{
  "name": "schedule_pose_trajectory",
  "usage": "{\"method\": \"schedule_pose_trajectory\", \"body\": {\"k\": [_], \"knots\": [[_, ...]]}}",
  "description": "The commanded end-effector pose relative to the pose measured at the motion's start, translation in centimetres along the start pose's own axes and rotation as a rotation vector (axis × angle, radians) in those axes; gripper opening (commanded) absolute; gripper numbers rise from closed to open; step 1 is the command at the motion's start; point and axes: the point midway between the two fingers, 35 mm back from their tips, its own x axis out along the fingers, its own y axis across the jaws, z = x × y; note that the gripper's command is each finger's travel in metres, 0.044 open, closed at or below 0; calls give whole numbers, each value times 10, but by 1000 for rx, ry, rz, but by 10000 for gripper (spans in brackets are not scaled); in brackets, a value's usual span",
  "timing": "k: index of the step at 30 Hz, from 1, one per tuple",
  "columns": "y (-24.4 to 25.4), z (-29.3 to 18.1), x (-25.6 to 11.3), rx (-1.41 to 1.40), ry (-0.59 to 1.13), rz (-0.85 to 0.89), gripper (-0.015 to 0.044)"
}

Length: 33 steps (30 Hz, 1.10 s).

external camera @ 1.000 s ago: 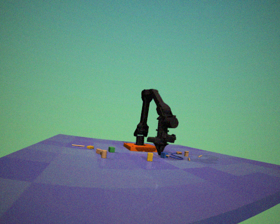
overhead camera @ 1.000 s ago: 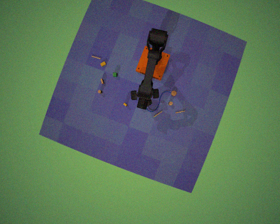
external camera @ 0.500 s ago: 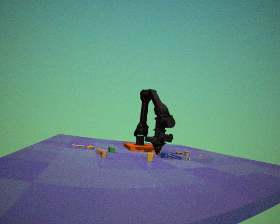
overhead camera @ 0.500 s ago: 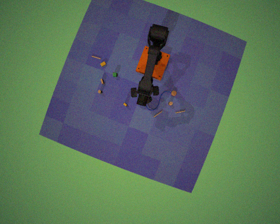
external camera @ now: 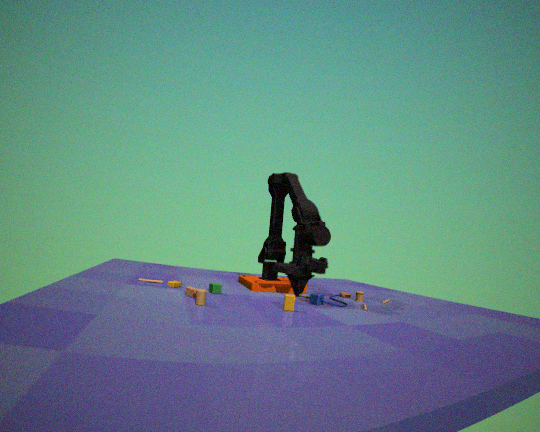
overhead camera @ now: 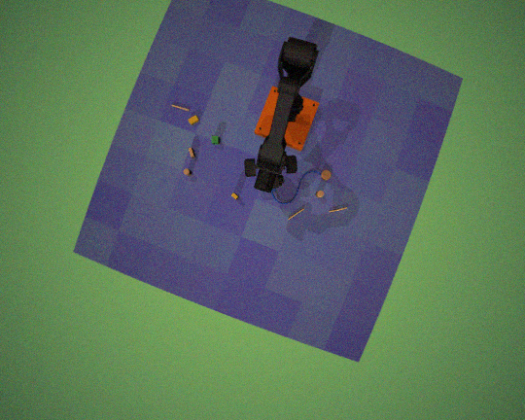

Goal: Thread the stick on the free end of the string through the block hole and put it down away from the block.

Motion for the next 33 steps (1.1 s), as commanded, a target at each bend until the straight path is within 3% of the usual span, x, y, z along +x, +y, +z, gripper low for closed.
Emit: {"method": "schedule_pose_trajectory", "body": {"k": [1, 33], "knots": [[0, -6, 0, -4, 0, 0, 0], [-1, -45, -1, -3, 4, -2, 0]]}}
